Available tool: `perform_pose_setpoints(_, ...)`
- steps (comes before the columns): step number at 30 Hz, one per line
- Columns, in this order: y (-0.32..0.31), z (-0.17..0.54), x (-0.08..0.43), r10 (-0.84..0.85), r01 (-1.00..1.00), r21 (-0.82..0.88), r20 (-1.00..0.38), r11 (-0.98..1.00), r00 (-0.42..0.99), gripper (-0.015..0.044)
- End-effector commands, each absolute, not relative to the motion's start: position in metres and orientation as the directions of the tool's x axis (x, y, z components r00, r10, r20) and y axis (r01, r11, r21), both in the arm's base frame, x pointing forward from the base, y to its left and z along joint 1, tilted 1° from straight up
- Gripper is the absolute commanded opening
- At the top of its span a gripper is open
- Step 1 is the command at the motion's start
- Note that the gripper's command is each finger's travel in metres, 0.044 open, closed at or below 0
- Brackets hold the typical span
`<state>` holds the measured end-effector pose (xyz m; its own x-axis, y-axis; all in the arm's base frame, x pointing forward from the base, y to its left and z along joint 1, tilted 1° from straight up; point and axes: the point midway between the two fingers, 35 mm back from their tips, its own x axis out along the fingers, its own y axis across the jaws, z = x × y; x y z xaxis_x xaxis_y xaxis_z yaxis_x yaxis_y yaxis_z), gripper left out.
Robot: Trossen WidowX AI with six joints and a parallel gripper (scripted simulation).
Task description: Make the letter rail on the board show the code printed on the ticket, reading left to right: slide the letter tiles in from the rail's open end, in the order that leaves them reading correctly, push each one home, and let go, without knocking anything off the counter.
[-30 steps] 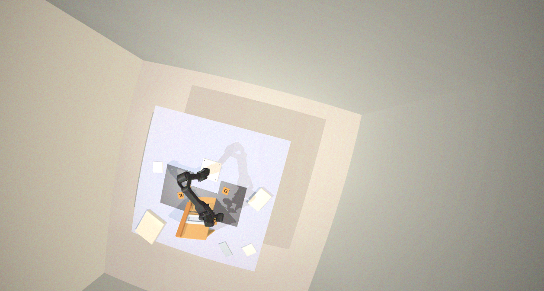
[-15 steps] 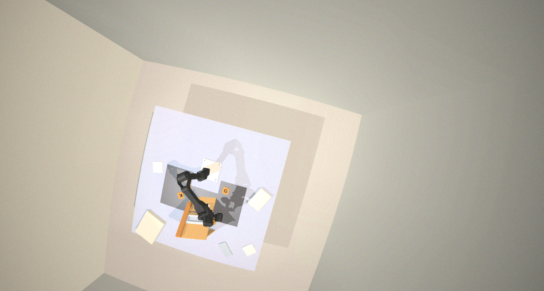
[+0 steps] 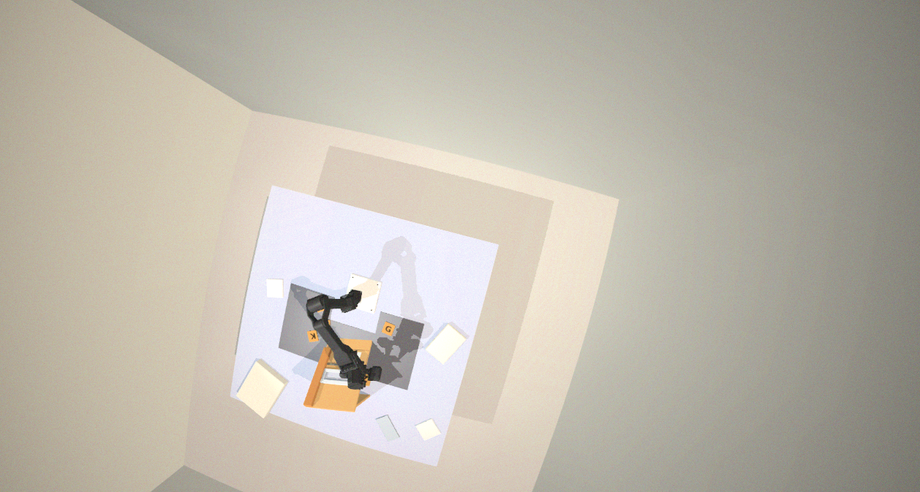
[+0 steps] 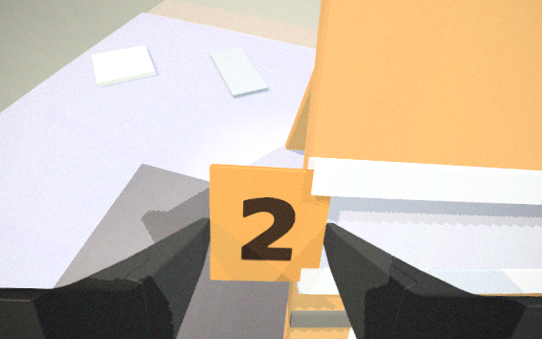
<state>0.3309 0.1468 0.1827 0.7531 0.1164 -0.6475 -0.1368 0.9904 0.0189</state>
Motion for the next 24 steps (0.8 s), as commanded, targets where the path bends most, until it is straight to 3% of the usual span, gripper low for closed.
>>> perform_pose_setpoints(1,0.145,0.183,0.331,0.12,-0.141,0.02,-0.646,0.99,0.754,0.0)
perform_pose_setpoints(24,0.134,0.183,0.333,0.119,-0.141,0.019,-0.646,0.99,0.754,0.0)
